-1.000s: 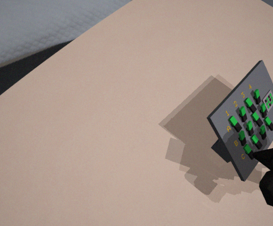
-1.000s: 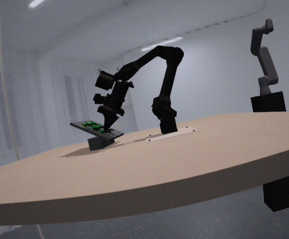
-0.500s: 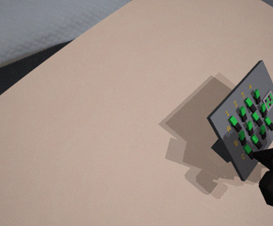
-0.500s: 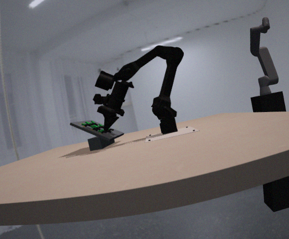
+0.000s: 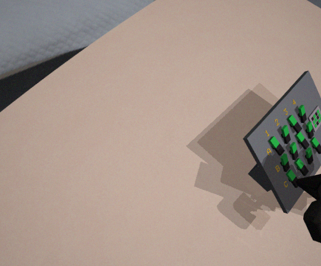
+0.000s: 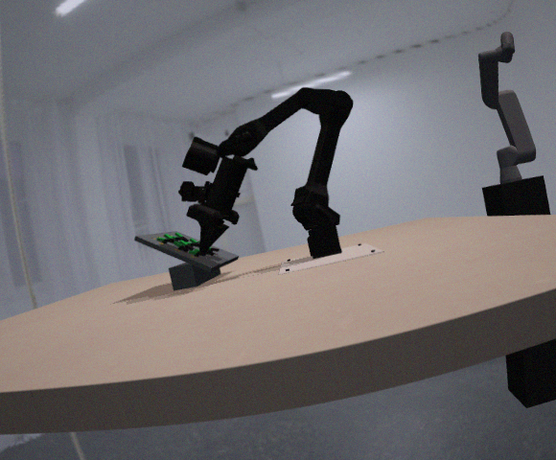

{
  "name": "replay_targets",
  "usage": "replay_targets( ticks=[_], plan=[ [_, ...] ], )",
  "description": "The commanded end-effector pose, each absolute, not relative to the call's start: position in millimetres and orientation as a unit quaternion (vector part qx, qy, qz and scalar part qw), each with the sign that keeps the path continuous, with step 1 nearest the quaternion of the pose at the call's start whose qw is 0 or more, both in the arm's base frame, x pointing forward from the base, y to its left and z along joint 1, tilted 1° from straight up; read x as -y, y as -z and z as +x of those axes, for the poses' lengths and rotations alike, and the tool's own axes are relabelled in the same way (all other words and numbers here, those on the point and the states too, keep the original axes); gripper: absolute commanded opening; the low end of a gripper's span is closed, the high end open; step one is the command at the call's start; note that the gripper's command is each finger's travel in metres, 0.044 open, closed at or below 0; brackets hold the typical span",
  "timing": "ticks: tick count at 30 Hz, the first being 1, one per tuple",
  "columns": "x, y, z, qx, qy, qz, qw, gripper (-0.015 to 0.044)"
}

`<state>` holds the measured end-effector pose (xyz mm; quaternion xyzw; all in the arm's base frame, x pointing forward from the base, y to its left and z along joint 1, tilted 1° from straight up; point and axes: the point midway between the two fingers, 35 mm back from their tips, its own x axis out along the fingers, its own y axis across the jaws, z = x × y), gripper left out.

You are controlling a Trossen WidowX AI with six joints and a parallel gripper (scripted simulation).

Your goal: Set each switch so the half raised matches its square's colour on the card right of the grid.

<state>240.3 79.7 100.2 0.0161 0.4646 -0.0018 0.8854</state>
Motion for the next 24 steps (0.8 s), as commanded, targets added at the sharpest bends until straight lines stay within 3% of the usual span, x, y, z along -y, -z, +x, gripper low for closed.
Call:
replay_targets(
  ticks=[1, 20, 24],
  plan=[
    [-80, -100, 241, -0.465, -0.001, 0.016, 0.885, 0.0],
    [-80, -97, 242, -0.464, -0.001, 0.016, 0.885, 0.0],
    [-81, -132, 222, -0.473, 0.0, 0.017, 0.881, 0.0]
  ],
)
